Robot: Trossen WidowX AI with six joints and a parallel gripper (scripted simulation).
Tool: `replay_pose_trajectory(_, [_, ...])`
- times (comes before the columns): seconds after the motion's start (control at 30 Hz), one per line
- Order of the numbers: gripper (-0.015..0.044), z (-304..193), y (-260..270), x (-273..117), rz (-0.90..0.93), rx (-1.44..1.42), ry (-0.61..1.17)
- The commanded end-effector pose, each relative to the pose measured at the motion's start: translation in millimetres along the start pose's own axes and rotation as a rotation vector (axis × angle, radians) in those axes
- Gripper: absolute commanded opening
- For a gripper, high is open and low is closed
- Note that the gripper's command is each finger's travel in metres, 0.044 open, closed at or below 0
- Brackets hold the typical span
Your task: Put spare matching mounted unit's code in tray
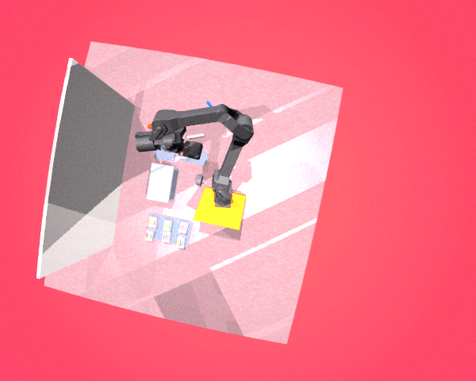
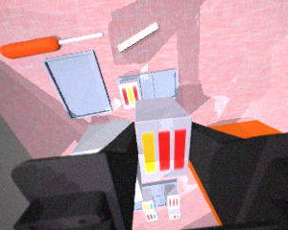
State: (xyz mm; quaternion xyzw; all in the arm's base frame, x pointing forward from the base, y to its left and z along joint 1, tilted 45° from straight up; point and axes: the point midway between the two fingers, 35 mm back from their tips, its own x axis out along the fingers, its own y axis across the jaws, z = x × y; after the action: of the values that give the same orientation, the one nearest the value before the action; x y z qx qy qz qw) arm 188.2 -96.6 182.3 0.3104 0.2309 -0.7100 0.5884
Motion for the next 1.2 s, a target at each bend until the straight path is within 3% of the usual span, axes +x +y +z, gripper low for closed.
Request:
replay_pose_trajectory(0.0, [0.0, 3, 24, -5, 0.008, 0.001, 0.004])
replay_pose_trajectory(0.73, [0.0, 10, 128, 5, 0.014, 0.005, -0.003])
replay_pose_trajectory(1.17, [0.0, 11, 131, 7, 0.014, 0.005, -0.003])
